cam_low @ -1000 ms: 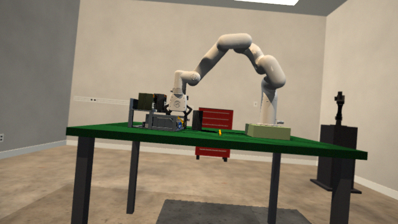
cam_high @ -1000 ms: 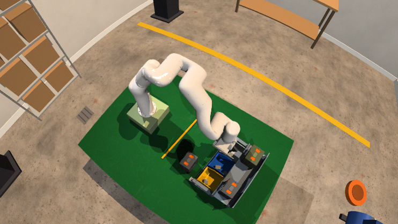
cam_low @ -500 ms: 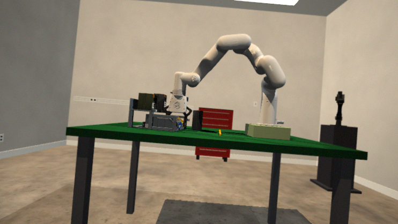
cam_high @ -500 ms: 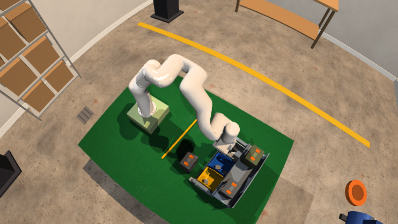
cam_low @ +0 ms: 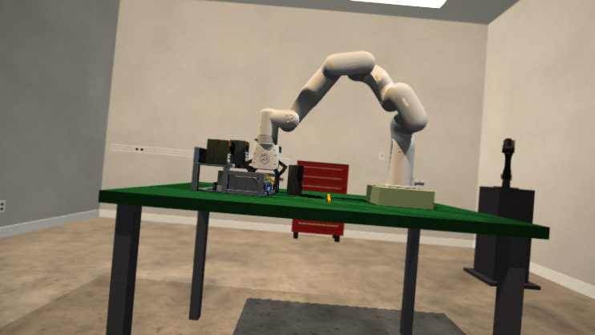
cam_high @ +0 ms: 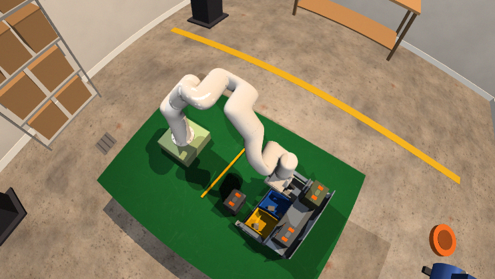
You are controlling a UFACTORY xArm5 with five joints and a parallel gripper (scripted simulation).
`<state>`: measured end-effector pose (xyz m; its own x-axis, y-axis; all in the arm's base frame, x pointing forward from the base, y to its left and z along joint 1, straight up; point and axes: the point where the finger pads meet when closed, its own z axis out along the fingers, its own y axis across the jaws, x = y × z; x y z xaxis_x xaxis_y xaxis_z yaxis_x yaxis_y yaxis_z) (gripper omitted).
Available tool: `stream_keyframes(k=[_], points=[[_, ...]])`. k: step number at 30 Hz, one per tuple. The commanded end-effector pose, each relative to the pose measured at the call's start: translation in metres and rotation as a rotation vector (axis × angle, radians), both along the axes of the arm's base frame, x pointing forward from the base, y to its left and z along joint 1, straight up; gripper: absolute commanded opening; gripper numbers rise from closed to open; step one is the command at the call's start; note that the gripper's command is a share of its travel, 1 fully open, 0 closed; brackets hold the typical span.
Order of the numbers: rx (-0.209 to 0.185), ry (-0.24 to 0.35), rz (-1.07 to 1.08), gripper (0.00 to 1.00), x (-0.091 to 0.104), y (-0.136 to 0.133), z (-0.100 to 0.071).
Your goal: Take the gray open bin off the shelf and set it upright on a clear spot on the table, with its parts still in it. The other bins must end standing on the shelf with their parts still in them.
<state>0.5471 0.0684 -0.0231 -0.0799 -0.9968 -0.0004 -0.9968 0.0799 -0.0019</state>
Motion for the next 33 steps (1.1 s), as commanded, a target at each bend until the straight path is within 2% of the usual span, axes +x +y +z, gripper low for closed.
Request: stream_keyframes(k=[1, 15, 16, 33], points=[[0.007, -0.003, 0.0, 1.0, 0.0015, 0.0002, 0.0016], [0.007, -0.003, 0.0, 1.0, 0.0015, 0.0002, 0.0016], [0.001, -0.004, 0.0, 0.0, 0.0015, 0.0002, 0.0016], [0.001, -0.004, 0.0, 0.0, 0.0015, 0.0002, 0.0017]])
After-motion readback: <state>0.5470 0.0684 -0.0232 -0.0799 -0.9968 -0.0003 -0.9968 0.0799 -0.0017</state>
